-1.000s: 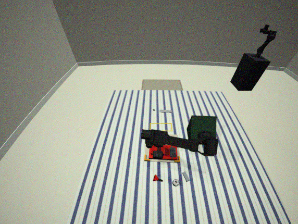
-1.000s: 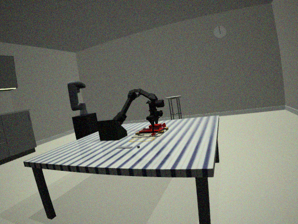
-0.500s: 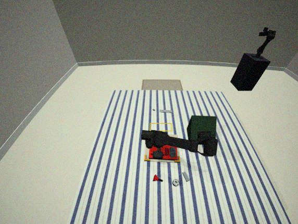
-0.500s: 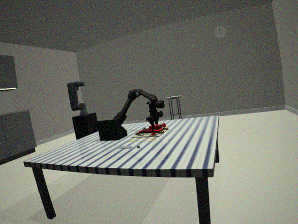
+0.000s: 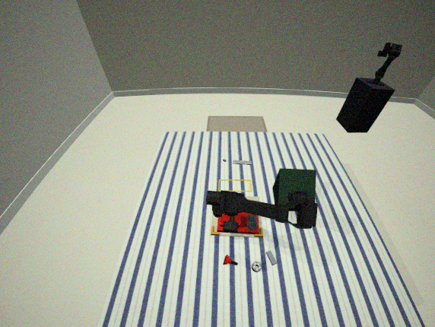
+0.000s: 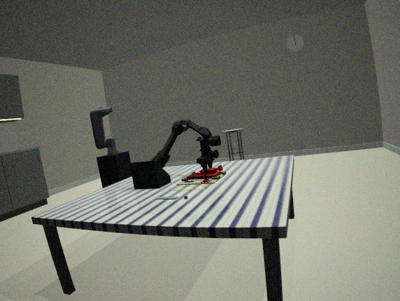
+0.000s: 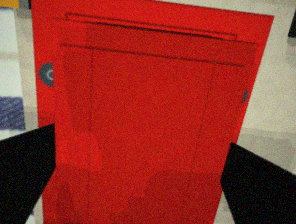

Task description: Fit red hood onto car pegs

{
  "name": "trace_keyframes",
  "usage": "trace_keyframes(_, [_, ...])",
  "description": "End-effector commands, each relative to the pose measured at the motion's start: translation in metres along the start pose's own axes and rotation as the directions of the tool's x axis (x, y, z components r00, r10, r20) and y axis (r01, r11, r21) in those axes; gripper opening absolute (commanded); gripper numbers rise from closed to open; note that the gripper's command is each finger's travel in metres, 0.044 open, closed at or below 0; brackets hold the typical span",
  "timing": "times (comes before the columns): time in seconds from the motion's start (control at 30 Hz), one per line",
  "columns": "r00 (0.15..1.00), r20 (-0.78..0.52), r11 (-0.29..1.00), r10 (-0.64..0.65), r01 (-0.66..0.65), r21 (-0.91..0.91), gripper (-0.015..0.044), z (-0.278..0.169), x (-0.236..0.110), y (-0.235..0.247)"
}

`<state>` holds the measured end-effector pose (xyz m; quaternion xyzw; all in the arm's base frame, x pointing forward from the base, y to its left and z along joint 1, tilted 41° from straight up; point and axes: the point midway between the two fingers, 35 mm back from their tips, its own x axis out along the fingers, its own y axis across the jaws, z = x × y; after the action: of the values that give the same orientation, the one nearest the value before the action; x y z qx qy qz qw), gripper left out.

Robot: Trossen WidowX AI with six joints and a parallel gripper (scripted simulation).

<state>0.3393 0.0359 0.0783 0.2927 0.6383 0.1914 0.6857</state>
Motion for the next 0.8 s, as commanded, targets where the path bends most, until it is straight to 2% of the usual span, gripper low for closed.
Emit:
trace_keyframes(0.0, [1.000, 0.000, 1.000, 0.000, 0.000, 0.000, 0.0026, 0.000, 0.000, 0.000])
trace_keyframes(0.53, [1.000, 0.000, 1.000, 0.000, 0.000, 0.000, 0.0440, 0.000, 0.000, 0.000])
trace_keyframes(0.67, [1.000, 0.000, 1.000, 0.000, 0.000, 0.000, 0.0440, 0.001, -0.006, 0.000])
trace_keyframes(0.77, [1.000, 0.000, 1.000, 0.001, -0.001, 0.000, 0.0440, 0.002, -0.028, -0.001])
